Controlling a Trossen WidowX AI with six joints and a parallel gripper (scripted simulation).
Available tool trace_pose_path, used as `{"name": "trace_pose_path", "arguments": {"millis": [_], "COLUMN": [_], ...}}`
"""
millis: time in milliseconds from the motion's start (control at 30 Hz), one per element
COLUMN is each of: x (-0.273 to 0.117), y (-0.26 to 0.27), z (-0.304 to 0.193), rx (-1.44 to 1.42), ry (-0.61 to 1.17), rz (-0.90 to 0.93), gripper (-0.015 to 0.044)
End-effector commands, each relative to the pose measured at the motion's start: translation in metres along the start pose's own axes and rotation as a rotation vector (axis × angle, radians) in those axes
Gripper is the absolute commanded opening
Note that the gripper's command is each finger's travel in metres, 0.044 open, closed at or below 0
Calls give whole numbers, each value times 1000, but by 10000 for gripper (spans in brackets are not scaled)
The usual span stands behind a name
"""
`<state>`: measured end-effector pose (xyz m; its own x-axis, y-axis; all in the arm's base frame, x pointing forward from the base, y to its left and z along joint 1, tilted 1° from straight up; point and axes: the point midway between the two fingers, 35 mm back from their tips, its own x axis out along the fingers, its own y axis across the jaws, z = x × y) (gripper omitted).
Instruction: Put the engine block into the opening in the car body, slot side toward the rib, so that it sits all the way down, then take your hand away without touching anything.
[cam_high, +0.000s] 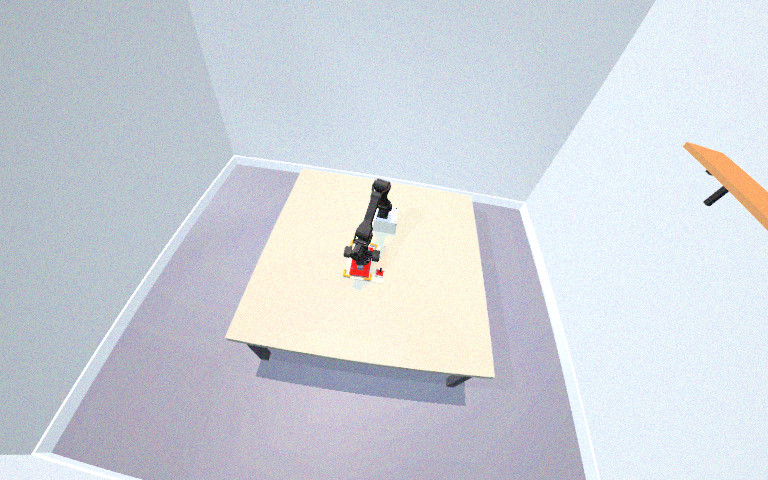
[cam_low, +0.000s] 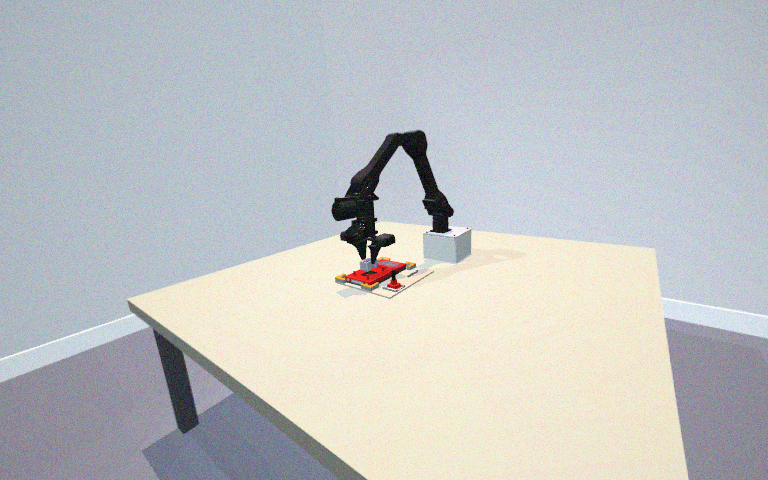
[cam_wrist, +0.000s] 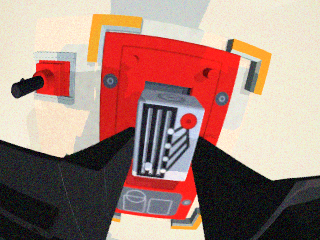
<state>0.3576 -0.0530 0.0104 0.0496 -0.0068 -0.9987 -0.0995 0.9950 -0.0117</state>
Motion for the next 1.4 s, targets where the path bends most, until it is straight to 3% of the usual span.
{"name": "trace_pose_path", "arguments": {"millis": [0, 1367], "x": [1, 8], "y": [1, 1], "z": [0, 1], "rx": [4, 15], "ry": [-3, -3], "rz": [4, 4], "gripper": [159, 159]}}
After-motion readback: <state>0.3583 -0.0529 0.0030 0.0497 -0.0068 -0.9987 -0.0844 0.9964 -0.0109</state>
